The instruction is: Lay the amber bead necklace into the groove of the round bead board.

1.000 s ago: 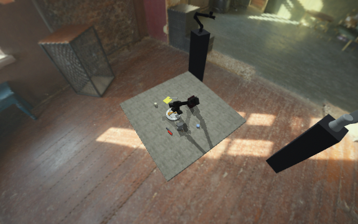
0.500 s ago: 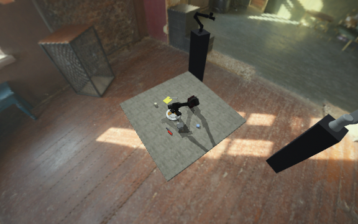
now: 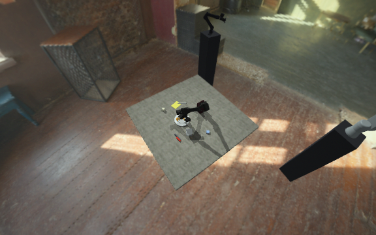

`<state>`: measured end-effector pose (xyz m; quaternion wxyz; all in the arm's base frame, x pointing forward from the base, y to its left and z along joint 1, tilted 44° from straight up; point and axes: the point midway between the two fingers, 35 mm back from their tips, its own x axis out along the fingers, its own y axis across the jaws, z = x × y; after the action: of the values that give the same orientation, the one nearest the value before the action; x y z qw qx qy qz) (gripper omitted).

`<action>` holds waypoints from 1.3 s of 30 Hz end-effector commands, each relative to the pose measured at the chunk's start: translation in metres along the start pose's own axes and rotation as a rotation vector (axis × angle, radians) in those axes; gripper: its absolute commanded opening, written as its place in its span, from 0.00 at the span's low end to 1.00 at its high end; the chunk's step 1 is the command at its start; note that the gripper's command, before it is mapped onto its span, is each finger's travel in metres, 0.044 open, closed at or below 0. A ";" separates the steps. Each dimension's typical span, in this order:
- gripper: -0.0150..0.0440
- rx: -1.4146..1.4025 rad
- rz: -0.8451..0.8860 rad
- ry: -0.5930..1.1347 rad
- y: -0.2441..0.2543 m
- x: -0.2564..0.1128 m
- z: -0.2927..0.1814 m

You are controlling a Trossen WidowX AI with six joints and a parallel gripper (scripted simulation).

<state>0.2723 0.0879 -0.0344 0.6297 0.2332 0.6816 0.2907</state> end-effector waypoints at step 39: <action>1.00 0.005 0.005 0.003 0.000 -0.001 0.000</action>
<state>0.2725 0.0868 -0.0336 0.6281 0.2360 0.6830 0.2886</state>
